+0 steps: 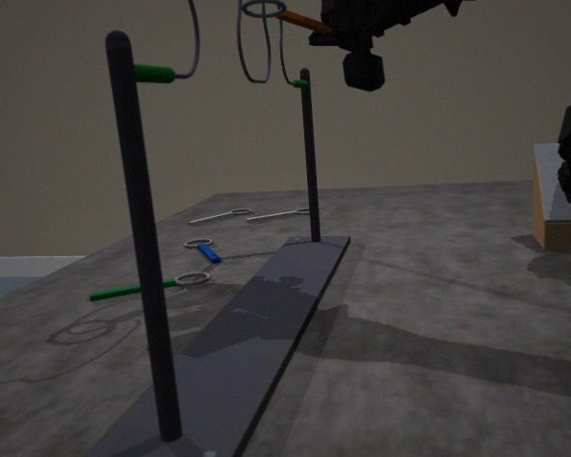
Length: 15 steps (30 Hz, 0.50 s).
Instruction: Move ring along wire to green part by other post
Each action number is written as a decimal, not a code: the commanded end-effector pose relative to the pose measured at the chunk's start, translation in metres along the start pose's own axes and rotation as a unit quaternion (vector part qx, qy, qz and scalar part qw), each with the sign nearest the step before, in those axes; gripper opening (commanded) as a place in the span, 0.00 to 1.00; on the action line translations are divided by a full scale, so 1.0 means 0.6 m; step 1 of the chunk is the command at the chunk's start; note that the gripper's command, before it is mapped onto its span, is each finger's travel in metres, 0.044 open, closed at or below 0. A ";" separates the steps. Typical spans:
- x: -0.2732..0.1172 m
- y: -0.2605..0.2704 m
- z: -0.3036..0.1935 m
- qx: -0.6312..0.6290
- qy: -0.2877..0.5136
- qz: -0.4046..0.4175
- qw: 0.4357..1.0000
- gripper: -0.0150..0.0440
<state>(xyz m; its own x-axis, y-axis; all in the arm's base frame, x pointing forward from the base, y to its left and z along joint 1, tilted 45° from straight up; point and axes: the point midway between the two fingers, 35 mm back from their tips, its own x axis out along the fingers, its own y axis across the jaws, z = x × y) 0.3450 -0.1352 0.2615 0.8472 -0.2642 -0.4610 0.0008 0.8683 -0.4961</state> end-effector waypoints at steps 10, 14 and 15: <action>0.001 0.031 0.008 0.122 -0.018 0.067 0.990 0.00; 0.000 0.042 0.011 0.162 -0.023 0.089 0.982 0.00; 0.000 0.045 0.012 0.172 -0.024 0.095 0.980 0.00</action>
<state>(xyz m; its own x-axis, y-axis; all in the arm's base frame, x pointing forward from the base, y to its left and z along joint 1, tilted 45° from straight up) 0.3486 -0.1135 0.2552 0.8707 -0.1058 -0.4804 0.0136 0.9814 -0.1916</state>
